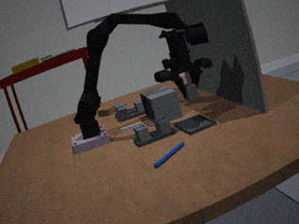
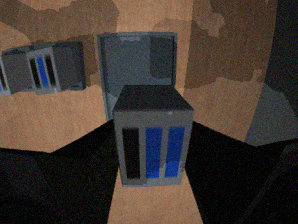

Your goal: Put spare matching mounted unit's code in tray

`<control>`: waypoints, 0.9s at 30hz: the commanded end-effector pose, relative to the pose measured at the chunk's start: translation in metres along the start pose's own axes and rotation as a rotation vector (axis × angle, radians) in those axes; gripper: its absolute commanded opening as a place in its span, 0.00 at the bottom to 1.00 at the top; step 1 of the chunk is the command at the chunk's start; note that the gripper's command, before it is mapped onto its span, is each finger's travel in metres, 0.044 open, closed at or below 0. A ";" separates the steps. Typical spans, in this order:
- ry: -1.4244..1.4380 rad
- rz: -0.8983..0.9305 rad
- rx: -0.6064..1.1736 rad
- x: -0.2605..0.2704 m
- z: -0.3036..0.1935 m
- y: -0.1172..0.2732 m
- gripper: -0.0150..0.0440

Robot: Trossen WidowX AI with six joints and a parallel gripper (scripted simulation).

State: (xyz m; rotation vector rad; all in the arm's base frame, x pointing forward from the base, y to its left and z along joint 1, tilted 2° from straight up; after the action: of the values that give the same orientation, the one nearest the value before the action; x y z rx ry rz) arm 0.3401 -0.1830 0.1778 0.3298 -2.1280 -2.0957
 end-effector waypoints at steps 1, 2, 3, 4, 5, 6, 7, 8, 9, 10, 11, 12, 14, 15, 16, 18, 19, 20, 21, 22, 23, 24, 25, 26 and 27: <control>0.001 -0.003 -0.002 -0.001 0.000 -0.004 0.25; 0.001 -0.003 -0.002 -0.001 0.000 -0.004 0.25; 0.001 -0.003 -0.002 -0.001 0.000 -0.005 0.25; 0.001 -0.003 -0.002 -0.001 0.000 -0.006 0.25; 0.001 -0.003 -0.002 -0.001 0.000 -0.007 0.25; 0.001 -0.003 -0.002 -0.001 0.000 -0.007 0.25; 0.001 -0.003 -0.002 -0.001 0.000 -0.008 0.25; 0.001 -0.003 -0.002 -0.001 0.000 -0.009 0.25; 0.001 -0.003 -0.002 -0.001 0.000 -0.010 0.25; 0.001 -0.003 -0.002 -0.001 0.000 -0.010 0.25; 0.001 -0.003 -0.002 -0.001 0.000 -0.011 0.25; 0.001 -0.003 -0.002 -0.001 0.000 -0.012 0.25; 0.001 -0.003 -0.002 -0.001 0.000 -0.013 0.25; 0.001 -0.003 -0.002 -0.001 0.000 -0.014 0.25; 0.001 -0.003 -0.002 -0.001 0.000 -0.015 0.25; 0.001 -0.003 -0.002 -0.001 0.000 -0.016 0.25; 0.001 -0.003 -0.002 -0.001 0.000 -0.017 0.25; 0.001 -0.003 -0.002 -0.001 0.000 -0.017 0.25; 0.001 -0.003 -0.002 -0.001 0.000 -0.018 0.25; 0.001 -0.003 -0.002 -0.001 0.000 -0.019 0.25; 0.001 -0.003 -0.002 -0.001 0.000 -0.020 0.25; 0.001 -0.003 -0.002 0.000 0.000 -0.020 0.25; 0.001 -0.003 -0.002 0.000 0.000 -0.021 0.25; 0.001 -0.003 -0.002 0.000 0.000 -0.022 0.25; 0.001 -0.003 -0.002 0.000 0.000 -0.023 0.25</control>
State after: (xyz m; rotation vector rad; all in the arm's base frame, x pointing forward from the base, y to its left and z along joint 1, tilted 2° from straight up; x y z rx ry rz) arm 0.3413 -0.1830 0.1583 0.3314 -2.1271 -2.0949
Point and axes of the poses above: the point midway between the two fingers, 35 mm back from their tips, its own y axis back along the fingers, its own x axis across the jaws, z = x × y, the point moved 5 cm from there along y, back along the fingers, and after that the axes turned 10 degrees about y, right-handed, at the moved point
